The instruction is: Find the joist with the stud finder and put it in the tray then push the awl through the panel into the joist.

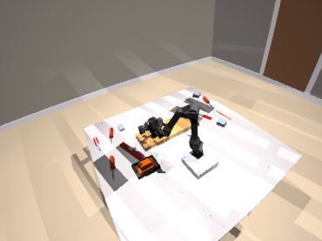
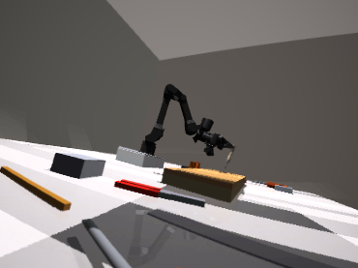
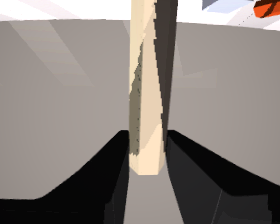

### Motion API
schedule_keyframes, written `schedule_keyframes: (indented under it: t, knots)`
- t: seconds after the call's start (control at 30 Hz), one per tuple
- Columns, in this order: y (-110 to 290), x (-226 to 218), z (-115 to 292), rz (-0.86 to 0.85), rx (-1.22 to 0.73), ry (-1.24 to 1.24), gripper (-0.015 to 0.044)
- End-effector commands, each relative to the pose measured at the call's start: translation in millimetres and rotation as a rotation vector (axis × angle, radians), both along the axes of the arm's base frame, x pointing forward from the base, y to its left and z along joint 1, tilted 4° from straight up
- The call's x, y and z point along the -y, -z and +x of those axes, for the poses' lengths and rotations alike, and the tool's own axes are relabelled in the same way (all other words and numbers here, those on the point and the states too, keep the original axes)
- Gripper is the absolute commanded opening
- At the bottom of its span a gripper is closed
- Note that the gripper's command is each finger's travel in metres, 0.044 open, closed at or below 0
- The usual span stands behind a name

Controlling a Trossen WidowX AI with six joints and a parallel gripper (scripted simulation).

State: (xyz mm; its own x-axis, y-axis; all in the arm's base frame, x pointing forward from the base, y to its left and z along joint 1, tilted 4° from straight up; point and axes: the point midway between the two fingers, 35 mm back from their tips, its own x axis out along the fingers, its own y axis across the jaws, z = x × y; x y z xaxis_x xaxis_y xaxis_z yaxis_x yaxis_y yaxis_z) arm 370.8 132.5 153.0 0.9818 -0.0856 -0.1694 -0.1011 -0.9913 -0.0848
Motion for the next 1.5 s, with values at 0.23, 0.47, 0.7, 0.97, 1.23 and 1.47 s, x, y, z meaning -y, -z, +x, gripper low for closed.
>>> schedule_keyframes:
  t: [0.23,0.47,0.7,0.97,1.23,1.47]
  knots:
    - [12,-1,1,-0.003,0.003,0.003,0.0000]
    - [24,-1,2,-0.003,0.002,0.003,0.0000]
    - [35,-2,1,-0.004,0.002,0.003,0.0000]
    - [37,-2,1,-0.004,0.002,0.003,0.0000]
    - [37,-2,1,-0.004,0.002,0.003,0.0000]
    - [37,-2,1,-0.004,0.002,0.003,0.0000]
